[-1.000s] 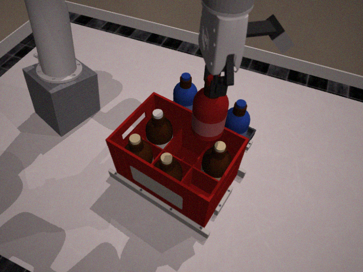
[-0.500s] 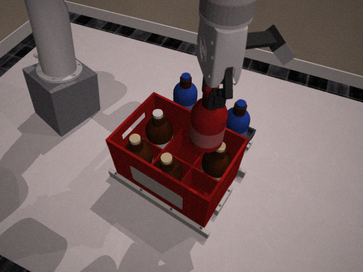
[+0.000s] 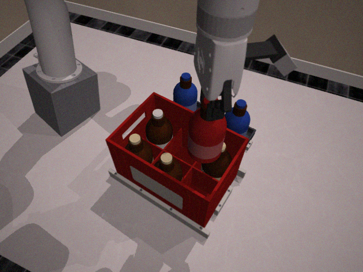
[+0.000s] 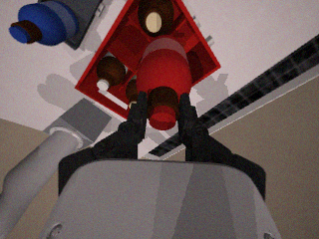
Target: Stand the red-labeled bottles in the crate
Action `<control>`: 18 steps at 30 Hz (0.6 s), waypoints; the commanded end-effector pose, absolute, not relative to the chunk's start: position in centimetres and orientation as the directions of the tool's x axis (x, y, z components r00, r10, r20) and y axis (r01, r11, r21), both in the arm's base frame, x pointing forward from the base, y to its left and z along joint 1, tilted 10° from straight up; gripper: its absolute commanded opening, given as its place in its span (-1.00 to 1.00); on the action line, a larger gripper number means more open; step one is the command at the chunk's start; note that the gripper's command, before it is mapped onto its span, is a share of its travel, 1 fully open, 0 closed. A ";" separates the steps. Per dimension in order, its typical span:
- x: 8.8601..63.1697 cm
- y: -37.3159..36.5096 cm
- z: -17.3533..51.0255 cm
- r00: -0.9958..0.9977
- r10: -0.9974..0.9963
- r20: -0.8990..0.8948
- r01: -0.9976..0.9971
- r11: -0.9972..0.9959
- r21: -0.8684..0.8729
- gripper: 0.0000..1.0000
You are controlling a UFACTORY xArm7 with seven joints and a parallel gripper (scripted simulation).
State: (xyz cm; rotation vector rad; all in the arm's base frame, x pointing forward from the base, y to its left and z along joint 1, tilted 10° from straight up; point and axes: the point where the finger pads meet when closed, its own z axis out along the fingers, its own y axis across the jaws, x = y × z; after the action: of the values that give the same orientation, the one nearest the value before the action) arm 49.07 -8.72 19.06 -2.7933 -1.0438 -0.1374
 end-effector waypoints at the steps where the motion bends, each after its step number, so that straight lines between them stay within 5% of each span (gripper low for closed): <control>1: 49.5 -9.7 19.1 0.753 0.643 0.144 0.658 -0.745 -0.110 -1.00; 18: 50.3 -11.6 18.8 0.753 0.643 0.144 0.658 -0.745 -0.110 -1.00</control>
State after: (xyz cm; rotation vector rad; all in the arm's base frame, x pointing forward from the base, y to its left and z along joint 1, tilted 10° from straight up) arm 49.98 -11.08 18.66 -2.7927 -1.0438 -0.1374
